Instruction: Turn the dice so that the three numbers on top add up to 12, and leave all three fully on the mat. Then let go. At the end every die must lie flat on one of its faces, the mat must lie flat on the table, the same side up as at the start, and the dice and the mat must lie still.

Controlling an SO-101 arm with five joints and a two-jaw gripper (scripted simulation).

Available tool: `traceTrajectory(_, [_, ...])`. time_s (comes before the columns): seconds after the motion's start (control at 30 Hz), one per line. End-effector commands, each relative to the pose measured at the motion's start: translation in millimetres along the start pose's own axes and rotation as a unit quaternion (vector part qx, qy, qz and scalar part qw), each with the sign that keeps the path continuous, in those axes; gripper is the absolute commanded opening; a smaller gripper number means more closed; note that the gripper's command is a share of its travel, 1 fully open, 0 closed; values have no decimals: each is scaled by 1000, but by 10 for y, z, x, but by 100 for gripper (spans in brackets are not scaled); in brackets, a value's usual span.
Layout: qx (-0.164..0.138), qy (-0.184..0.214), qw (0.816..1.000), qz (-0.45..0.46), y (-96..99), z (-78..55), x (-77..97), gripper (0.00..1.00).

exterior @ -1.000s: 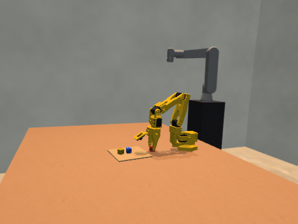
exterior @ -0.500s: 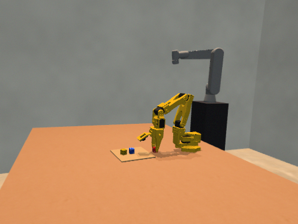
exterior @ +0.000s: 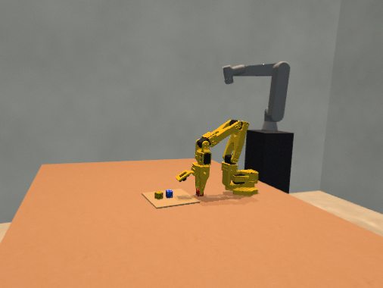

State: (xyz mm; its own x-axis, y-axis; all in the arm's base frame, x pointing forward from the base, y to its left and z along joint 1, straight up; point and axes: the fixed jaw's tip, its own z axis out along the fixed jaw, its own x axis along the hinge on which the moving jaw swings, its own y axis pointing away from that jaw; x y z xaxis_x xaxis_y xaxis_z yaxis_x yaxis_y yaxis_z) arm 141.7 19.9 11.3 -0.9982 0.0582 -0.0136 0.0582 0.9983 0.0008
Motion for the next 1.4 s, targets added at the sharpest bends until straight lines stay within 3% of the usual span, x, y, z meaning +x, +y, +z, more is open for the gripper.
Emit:
traceTrajectory(0.0, [-2,-12,1000,1,-14,-19,-34,13])
traceTrajectory(1.17, [-2,-12,1000,1,-34,-20,-34,0])
traceTrajectory(1.37, [-2,-12,1000,1,-29,-77,-43,0])
